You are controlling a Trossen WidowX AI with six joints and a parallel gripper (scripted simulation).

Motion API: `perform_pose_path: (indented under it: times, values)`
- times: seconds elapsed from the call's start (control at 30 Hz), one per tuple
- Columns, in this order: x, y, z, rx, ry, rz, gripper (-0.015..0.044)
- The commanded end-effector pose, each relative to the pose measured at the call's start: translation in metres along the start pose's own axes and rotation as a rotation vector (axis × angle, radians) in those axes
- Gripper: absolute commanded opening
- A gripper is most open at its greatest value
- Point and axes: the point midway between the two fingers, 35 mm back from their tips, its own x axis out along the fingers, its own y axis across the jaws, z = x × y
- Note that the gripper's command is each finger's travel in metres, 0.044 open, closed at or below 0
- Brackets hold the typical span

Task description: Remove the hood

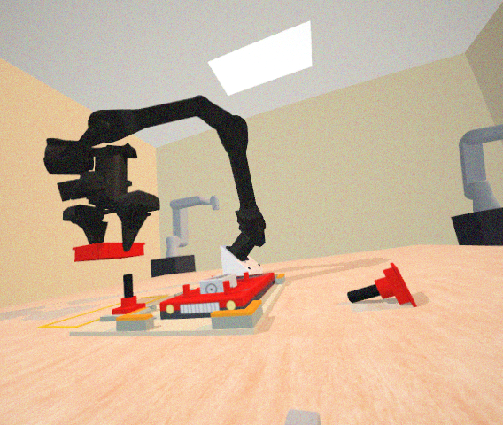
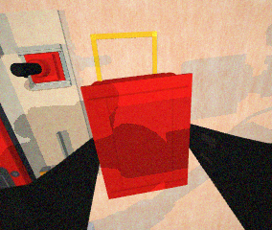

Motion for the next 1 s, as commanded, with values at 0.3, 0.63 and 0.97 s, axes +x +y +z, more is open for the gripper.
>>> perform_pose_path:
  times: [0.3,0.63,0.97]
  values:
    - [0.009,0.000,0.000,0.004,0.001,0.004,0.0000]
    - [0.015,0.000,0.000,0.004,0.001,0.004,0.0000]
    - [0.022,0.000,0.000,0.004,0.001,0.004,0.0000]
